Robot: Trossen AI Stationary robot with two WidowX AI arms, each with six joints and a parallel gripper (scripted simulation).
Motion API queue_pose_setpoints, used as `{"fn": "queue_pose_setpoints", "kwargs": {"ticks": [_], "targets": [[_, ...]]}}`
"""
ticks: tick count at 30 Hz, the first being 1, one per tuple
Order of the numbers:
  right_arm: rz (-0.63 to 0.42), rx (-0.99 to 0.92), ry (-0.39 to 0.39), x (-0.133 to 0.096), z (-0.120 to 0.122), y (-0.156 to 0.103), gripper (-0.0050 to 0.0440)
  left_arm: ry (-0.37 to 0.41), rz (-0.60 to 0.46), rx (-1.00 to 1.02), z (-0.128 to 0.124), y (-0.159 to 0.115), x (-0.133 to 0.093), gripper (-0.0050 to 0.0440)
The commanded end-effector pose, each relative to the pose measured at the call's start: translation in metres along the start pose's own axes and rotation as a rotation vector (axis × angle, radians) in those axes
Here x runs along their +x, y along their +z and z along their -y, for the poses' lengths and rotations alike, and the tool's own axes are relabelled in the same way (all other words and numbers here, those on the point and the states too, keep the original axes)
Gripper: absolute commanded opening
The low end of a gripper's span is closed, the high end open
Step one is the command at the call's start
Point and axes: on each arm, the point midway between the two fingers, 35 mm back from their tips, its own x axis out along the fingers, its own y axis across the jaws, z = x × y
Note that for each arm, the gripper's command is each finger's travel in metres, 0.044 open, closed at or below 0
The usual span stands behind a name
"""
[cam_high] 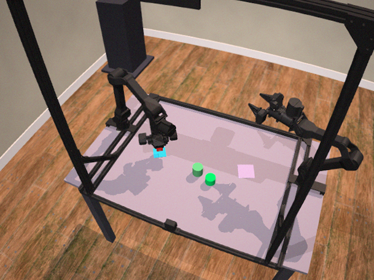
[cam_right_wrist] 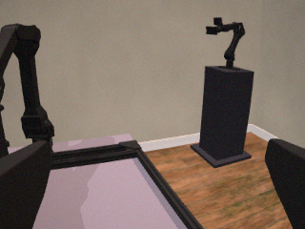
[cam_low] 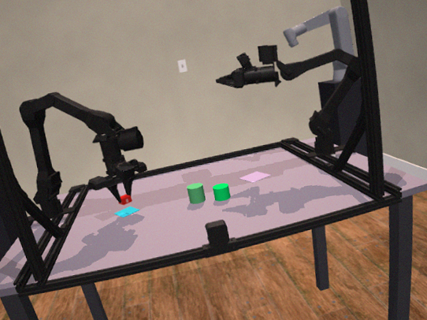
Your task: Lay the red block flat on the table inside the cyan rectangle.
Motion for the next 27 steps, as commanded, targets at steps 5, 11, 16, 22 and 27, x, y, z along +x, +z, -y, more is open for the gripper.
{"fn": "queue_pose_setpoints", "kwargs": {"ticks": [5, 11, 16, 22, 27], "targets": [[0.002, 0.003, -0.003, 0.000, 0.000, 0.001, 0.0440, -0.012, -0.016, -0.006, 0.002, -0.004, 0.015, 0.0000], [0.002, 0.003, -0.003, 0.000, 0.000, 0.001, 0.0440, -0.013, -0.016, -0.002, 0.002, -0.004, 0.022, 0.0000], [0.002, 0.003, -0.003, 0.000, 0.000, 0.001, 0.0440, -0.013, -0.016, 0.000, 0.003, -0.004, 0.027, 0.0000], [0.002, 0.003, -0.003, 0.000, 0.000, 0.001, 0.0440, -0.013, -0.016, 0.001, 0.003, -0.005, 0.029, 0.0000], [0.002, 0.003, -0.003, 0.000, 0.000, 0.001, 0.0440, -0.013, -0.016, 0.001, 0.002, -0.004, 0.029, 0.0000]]}}
